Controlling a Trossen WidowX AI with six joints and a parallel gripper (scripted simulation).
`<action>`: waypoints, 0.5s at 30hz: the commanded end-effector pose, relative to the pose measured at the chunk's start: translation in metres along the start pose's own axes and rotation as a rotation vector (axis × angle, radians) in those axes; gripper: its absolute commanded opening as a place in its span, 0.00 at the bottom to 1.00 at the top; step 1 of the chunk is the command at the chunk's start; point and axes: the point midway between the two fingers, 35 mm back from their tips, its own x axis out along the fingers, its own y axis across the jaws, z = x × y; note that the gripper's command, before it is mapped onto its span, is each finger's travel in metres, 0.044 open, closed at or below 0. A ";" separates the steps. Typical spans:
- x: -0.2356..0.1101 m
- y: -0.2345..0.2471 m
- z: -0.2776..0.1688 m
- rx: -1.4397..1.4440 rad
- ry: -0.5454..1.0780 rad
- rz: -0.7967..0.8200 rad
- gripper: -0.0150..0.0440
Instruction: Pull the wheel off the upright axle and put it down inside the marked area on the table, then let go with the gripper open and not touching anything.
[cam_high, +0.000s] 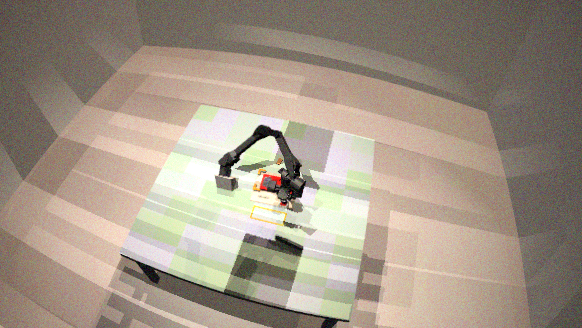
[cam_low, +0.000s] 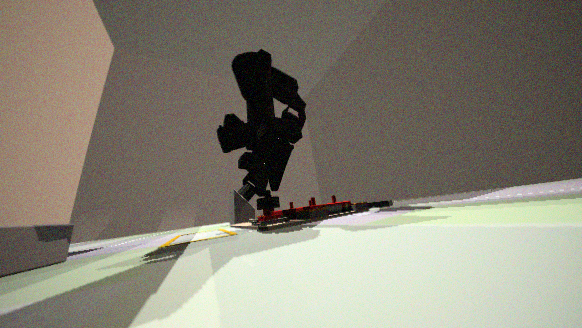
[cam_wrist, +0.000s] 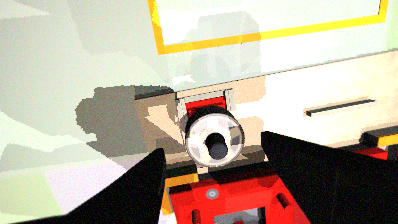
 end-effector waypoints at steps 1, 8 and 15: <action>0.018 -0.002 -0.001 0.005 0.006 0.001 0.76; 0.015 -0.003 -0.001 0.000 0.003 -0.006 0.63; 0.015 -0.003 -0.001 0.000 0.003 -0.006 0.52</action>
